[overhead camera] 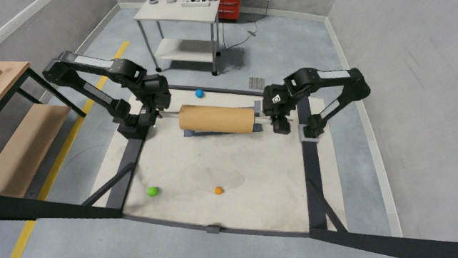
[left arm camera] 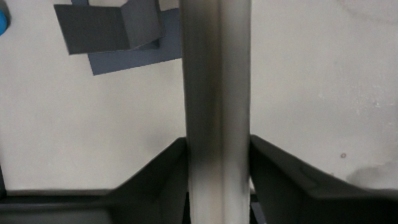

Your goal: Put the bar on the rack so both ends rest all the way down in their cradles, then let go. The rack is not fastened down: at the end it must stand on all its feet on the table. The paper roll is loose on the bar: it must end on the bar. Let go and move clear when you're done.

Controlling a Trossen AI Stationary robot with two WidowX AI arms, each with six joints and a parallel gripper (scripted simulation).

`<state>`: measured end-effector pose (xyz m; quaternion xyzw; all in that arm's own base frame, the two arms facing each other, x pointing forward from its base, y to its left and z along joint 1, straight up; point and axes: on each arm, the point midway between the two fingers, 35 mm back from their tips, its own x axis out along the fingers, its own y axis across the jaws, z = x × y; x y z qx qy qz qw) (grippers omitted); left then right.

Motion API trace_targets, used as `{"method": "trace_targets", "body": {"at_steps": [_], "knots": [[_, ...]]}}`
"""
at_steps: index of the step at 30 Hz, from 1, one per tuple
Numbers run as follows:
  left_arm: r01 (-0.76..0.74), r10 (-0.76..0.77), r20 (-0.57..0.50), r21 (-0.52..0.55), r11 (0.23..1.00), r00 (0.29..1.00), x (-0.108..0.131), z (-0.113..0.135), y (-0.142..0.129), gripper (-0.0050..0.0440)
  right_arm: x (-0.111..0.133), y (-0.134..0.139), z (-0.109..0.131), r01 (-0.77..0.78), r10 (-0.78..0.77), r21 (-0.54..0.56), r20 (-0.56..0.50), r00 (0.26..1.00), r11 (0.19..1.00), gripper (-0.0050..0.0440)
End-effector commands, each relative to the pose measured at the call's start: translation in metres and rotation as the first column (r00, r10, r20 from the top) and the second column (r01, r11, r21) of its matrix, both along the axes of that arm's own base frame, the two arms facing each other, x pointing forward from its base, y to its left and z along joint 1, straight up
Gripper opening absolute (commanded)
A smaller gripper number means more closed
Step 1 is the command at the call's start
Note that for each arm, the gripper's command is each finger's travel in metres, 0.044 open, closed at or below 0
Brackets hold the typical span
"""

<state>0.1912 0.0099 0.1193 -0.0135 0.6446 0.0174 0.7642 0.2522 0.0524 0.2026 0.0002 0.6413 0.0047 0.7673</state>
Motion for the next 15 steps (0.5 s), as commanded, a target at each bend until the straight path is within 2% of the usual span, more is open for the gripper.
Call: {"method": "trace_targets", "body": {"at_steps": [1,15], "knots": [[0.0,0.0,0.053,0.0,1.0,0.999,0.007,0.014,0.001,0.005,-0.001,0.0,0.015,-0.009,0.007,0.023,0.055,0.998,1.0,0.005],[-0.038,0.038,0.044,0.0,0.999,0.998,0.011,0.021,0.018,0.005,-0.005,-0.037,0.022,-0.048,0.047,0.011,0.054,0.997,0.999,0.005]]}}
